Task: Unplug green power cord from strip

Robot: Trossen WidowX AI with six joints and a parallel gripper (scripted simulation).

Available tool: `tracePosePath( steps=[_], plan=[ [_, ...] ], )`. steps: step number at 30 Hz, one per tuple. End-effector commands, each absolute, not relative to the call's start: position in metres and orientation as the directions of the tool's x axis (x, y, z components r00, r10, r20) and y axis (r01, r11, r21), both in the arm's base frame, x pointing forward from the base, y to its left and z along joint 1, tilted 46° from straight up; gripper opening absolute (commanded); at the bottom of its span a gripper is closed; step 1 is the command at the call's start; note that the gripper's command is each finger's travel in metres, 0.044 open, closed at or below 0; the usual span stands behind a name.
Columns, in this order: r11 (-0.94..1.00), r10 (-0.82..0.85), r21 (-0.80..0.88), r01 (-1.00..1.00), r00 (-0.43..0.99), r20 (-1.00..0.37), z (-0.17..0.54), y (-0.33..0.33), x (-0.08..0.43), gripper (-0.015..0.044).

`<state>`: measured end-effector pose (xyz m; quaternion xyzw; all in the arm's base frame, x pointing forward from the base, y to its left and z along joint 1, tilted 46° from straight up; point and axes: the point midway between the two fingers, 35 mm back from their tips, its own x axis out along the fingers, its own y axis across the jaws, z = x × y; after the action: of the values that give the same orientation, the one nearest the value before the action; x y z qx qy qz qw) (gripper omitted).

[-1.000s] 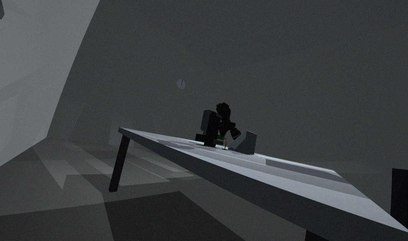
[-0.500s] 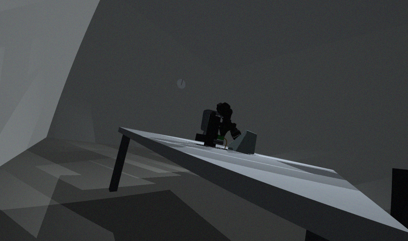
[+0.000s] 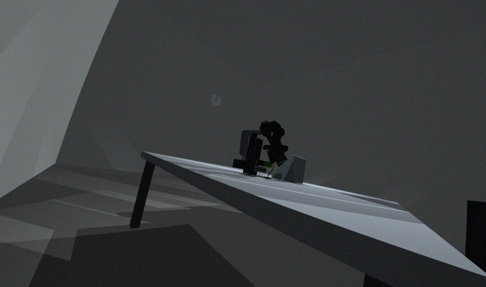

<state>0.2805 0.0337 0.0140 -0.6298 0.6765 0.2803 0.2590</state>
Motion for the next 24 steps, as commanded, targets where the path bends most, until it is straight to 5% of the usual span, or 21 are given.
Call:
tracePosePath(
  steps=[1, 17, 24],
  plan=[
    [0.033, -0.702, 0.049, -0.998, -0.058, -0.710, 0.010, 0.046, 0.281, 0.0026],
    [0.033, -0.703, 0.049, -0.998, -0.058, -0.709, 0.006, 0.046, 0.281, 0.0440],
    [0.033, -0.701, 0.049, -0.998, -0.058, -0.710, -0.020, 0.085, 0.280, 0.0440]
  ],
)
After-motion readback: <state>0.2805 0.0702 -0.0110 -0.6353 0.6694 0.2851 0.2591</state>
